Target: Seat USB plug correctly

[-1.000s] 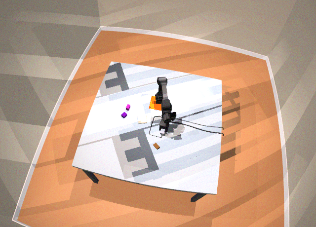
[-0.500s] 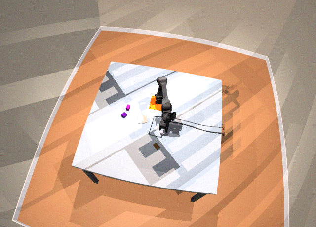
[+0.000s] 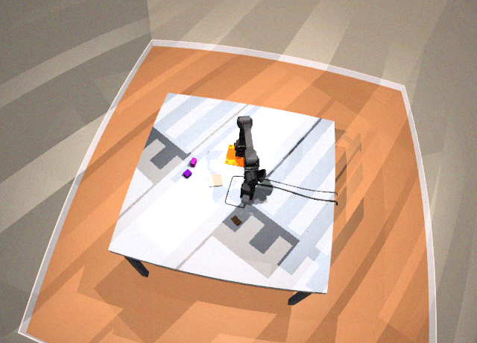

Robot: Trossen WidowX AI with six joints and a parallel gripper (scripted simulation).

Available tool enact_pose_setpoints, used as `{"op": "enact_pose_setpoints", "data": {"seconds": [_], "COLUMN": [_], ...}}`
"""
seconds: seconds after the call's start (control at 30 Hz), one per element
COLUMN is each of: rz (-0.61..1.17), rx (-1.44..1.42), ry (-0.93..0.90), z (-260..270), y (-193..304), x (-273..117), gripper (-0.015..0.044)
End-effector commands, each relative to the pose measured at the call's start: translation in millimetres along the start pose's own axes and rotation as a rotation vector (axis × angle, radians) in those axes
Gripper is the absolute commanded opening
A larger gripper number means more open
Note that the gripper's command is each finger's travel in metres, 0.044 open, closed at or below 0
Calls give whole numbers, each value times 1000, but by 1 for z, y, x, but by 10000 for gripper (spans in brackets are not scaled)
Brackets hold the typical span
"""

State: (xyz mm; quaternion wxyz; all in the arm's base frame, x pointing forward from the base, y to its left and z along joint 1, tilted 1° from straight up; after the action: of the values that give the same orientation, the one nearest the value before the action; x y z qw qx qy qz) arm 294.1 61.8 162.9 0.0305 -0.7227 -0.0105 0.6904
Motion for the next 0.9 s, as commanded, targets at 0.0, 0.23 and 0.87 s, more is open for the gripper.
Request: {"op": "enact_pose_setpoints", "data": {"seconds": [0.0, 0.23, 0.87], "rz": [2, 2, 0], "rx": [-3, -3, 0], "ry": [0, 0, 0], "z": [0, 0, 0], "y": [0, 0, 0], "x": [2, 2, 0], "gripper": [0, 0, 95]}}
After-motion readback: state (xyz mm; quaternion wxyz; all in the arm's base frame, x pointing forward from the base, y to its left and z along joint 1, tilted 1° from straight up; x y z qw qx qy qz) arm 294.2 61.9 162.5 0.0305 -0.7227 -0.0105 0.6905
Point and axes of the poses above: the point midway between the two fingers, 35 mm back from their tips, its own x axis out along the fingers, its own z axis across the jaws, y = z × x, the point moved 2 cm from there along -x, back along the fingers, and after that the axes turned 9 degrees about -x, right-handed, at the moved point
